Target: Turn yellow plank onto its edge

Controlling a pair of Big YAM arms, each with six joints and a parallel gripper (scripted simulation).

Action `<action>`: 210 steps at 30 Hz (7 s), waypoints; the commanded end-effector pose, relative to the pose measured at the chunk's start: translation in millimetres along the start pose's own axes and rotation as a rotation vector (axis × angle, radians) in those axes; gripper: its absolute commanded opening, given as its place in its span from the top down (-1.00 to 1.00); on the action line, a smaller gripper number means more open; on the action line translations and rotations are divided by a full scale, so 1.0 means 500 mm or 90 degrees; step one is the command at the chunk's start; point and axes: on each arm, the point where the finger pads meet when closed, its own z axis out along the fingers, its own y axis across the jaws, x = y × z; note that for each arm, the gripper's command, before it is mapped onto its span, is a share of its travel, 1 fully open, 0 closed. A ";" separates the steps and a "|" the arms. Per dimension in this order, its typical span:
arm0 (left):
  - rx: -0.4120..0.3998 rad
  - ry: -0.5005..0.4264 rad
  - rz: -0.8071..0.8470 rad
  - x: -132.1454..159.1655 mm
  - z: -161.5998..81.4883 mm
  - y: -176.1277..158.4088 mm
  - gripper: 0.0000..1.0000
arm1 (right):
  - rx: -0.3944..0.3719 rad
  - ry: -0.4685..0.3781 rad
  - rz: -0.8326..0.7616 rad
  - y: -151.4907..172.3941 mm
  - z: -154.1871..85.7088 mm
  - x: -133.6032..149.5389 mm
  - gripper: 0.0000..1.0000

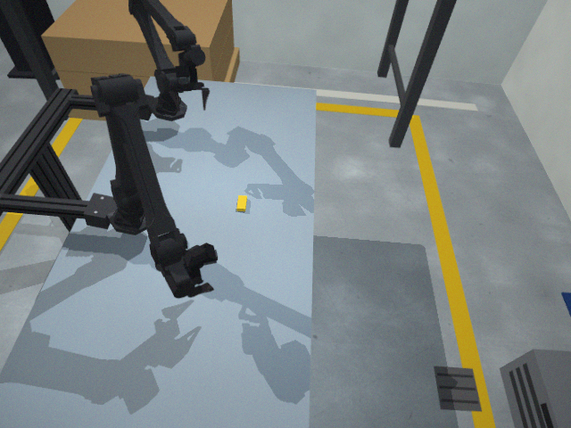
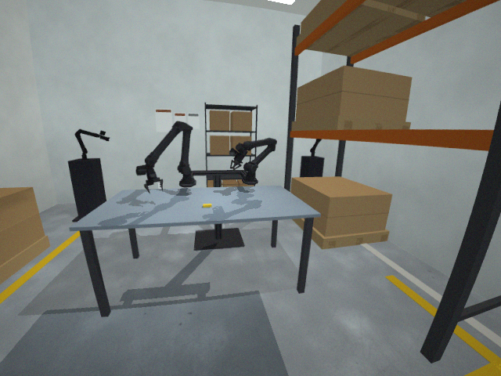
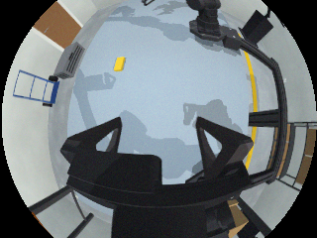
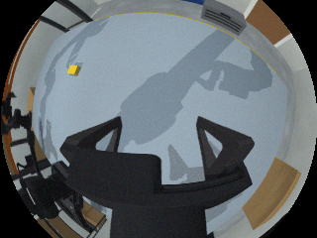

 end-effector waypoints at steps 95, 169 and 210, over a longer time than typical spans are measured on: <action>-0.663 -0.002 -0.582 0.282 -0.425 0.619 -1.00 | 0.012 -0.004 -0.011 -0.019 -0.010 -0.015 -1.00; -1.644 0.156 -0.821 0.784 -1.439 0.117 -1.00 | 0.012 -0.004 -0.011 -0.019 -0.010 -0.015 -1.00; -1.655 0.160 -0.819 0.783 -1.448 0.103 -1.00 | -0.052 0.167 0.097 0.155 0.127 -0.195 -1.00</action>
